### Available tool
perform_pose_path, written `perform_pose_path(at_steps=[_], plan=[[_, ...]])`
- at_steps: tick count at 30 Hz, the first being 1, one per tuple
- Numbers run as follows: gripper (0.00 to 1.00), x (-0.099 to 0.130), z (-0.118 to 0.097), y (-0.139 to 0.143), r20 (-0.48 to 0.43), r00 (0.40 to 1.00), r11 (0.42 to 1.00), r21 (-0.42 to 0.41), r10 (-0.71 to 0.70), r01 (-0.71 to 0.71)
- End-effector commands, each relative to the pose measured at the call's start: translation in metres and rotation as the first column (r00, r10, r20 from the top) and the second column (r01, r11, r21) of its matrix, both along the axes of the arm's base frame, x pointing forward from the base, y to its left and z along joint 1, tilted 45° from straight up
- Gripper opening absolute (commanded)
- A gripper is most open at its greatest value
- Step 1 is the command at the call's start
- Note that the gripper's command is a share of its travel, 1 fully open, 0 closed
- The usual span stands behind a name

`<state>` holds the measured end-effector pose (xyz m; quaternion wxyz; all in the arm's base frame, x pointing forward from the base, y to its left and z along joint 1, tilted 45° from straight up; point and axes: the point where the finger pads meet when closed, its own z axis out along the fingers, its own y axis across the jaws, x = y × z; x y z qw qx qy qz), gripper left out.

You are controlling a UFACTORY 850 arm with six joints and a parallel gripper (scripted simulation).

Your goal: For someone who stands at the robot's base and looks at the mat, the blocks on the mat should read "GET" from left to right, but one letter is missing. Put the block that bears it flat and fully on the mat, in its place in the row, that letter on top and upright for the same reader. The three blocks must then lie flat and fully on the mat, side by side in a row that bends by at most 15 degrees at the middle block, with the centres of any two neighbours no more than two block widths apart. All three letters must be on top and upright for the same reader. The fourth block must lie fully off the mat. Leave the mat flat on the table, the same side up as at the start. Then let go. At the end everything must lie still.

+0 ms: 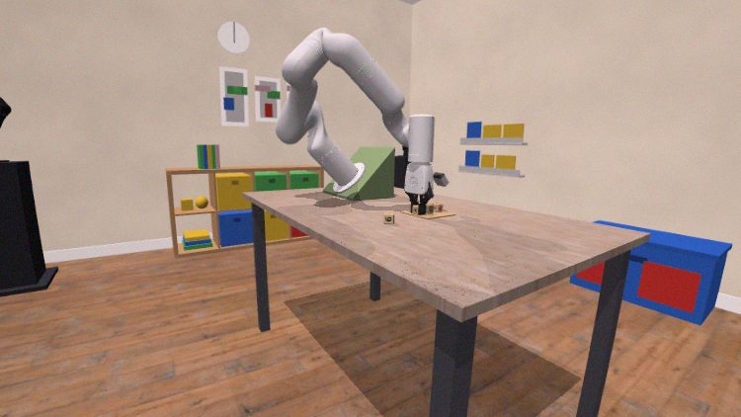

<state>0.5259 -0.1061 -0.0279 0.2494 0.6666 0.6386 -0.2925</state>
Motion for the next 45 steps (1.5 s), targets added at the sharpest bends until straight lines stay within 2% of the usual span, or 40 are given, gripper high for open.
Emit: perform_pose_path(at_steps=[1,7,8,12,13,15,16,21,22,36,45], plan=[[0.27,0.001,0.0,0.001,0.001,1.0,1.0,0.0,0.001,-0.001],[0.27,0.001,0.0,0.001,0.001,1.0,1.0,0.0,0.001,-0.001],[0.31,0.001,0.0,0.001,0.001,1.0,1.0,0.0,0.001,-0.001],[0.31,0.001,0.0,0.001,0.001,1.0,1.0,0.0,0.001,-0.001],[0.35,0.001,0.0,0.001,0.001,1.0,1.0,0.0,0.001,-0.001],[0.35,0.001,0.0,0.001,0.001,1.0,1.0,0.0,0.001,-0.001],[0.39,0.001,0.0,0.001,0.001,1.0,1.0,0.0,0.001,-0.001],[0.43,0.001,0.0,0.001,0.001,1.0,1.0,0.0,0.001,-0.001],[0.47,0.001,0.0,0.001,0.001,1.0,1.0,0.0,0.001,-0.001],[0.47,0.001,0.002,0.002,0.001,1.0,1.0,0.0,0.001,-0.001],[0.47,0.002,0.017,0.017,0.001,1.0,1.0,0.0,0.001,-0.001]])
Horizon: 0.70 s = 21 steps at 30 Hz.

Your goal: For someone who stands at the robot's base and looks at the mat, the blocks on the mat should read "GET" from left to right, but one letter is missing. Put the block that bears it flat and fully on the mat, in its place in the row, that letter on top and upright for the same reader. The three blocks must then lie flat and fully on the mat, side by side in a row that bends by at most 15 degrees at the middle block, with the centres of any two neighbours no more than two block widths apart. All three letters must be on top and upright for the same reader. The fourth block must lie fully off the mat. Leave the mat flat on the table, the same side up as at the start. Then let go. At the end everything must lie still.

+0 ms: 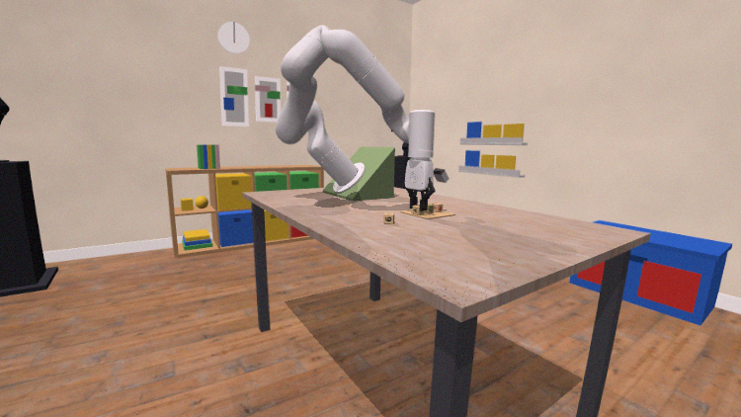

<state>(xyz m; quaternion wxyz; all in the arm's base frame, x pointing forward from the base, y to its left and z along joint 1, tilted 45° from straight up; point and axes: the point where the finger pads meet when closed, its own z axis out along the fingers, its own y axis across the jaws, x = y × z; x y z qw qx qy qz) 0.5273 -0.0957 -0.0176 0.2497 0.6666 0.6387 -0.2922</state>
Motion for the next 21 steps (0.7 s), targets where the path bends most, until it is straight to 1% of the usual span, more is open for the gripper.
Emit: perform_pose_path(at_steps=[1,8,12,21], plan=[[0.47,0.001,0.01,0.01,0.001,1.0,1.0,0.0,0.0,0.0],[0.47,0.004,0.036,0.037,0.001,1.0,1.0,0.0,0.0,0.0],[0.47,0.005,0.048,0.048,0.001,1.0,1.0,0.0,0.0,0.0],[0.47,0.006,0.054,0.054,0.001,1.0,1.0,0.0,0.0,0.0]])
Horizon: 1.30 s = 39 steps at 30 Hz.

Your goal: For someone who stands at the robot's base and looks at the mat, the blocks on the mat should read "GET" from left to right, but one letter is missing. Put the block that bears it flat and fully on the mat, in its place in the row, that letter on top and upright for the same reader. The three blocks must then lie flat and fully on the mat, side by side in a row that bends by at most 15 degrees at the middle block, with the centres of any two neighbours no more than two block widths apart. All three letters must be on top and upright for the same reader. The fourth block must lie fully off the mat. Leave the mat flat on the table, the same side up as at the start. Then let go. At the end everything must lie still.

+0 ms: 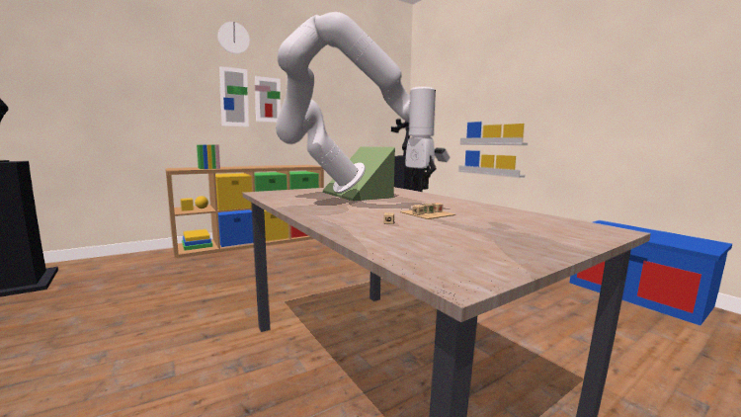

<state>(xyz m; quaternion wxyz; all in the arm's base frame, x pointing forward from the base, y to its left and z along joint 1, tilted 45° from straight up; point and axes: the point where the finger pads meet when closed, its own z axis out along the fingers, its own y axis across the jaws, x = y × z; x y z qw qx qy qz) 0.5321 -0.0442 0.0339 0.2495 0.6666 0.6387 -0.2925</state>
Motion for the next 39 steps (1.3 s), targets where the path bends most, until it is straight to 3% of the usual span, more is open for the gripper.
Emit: perform_pose_path(at_steps=[1,29,39], plan=[[1.0,0.001,0.002,0.002,0.001,1.0,1.0,0.0,0.001,-0.001],[1.0,0.001,0.007,0.007,0.001,1.0,1.0,0.0,0.001,-0.001],[1.0,0.004,0.038,0.038,0.001,1.0,1.0,0.0,0.001,-0.001]])
